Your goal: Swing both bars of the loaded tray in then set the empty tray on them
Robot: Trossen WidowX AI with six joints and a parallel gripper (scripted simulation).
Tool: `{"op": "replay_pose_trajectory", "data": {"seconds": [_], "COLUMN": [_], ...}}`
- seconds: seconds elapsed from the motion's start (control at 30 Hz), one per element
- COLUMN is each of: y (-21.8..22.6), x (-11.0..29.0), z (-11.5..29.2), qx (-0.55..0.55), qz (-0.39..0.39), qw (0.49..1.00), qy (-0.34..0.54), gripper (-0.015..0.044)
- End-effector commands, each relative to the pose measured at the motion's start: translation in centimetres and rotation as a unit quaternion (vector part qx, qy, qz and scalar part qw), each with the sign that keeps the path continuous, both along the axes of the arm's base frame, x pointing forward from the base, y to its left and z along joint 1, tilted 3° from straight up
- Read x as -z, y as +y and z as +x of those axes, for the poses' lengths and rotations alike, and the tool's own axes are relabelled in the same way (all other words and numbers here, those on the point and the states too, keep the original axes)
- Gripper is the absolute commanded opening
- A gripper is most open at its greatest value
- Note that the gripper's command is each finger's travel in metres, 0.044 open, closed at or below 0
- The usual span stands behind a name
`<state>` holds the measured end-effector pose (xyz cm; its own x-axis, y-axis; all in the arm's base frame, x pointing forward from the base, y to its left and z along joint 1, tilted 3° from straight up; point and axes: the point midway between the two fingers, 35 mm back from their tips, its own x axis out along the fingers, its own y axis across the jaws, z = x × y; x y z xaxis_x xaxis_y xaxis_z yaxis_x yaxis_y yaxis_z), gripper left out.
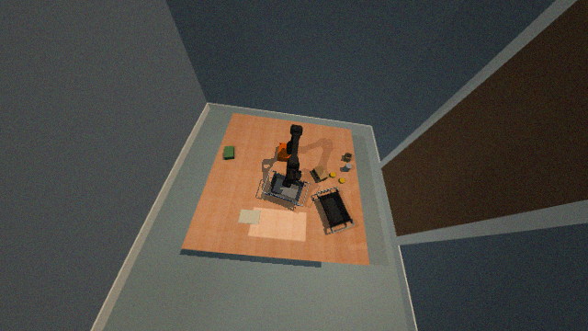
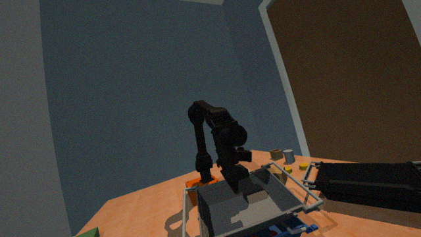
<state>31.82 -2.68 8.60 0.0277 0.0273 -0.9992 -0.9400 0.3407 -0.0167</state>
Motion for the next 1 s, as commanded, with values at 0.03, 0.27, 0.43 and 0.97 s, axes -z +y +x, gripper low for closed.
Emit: {"op": "replay_pose_trajectory", "data": {"seconds": [0.03, 0.27, 0.43, 0.97], "y": [0.2, 0.2, 0.0, 0.4], "x": [0.4, 0.4, 0.1, 1.1], "z": [-0.4, -0.4, -0.1, -0.7], "qx": [0.001, 0.001, 0.000, 0.001], "qz": [0.005, 0.005, 0.000, 0.005], "qw": [1.000, 1.000, 1.000, 1.000], "qy": [0.009, 0.009, 0.001, 0.009], "gripper": [0.0000, 0.0000, 0.0000, 0.0000]}}
